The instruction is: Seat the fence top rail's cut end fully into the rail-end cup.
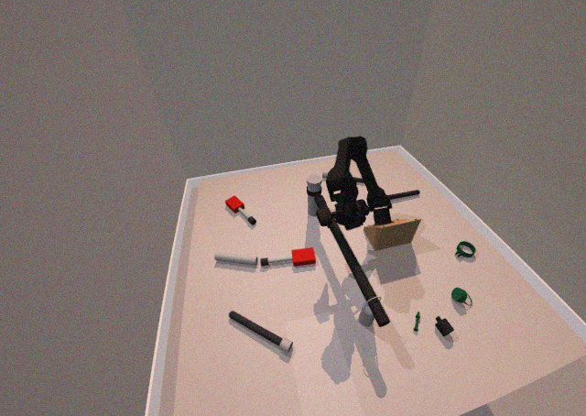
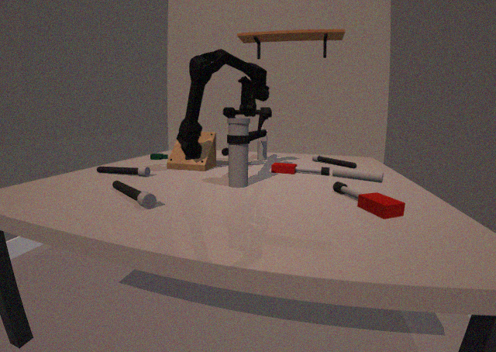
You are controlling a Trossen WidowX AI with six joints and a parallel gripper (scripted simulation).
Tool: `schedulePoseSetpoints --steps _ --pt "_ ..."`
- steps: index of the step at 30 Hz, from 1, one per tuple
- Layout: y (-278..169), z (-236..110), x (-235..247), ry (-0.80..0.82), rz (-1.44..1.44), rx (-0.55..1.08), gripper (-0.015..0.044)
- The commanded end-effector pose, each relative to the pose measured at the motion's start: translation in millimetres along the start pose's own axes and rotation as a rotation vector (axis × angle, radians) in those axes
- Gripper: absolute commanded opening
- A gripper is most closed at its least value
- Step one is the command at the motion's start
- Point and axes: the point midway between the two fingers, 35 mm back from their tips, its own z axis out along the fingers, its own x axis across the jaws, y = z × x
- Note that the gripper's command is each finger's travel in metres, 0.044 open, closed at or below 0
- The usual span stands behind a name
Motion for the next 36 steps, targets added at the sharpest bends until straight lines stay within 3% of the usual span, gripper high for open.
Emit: schedulePoseSetpoints --steps 1,6,36 --pt "0 -6 0 -0.016 0.000 -0.018 0.0440" --pt "0 -40 3 -0.102 -0.004 -0.113 0.0440" --pt "0 -40 3 -0.102 -0.004 -0.113 0.0440"
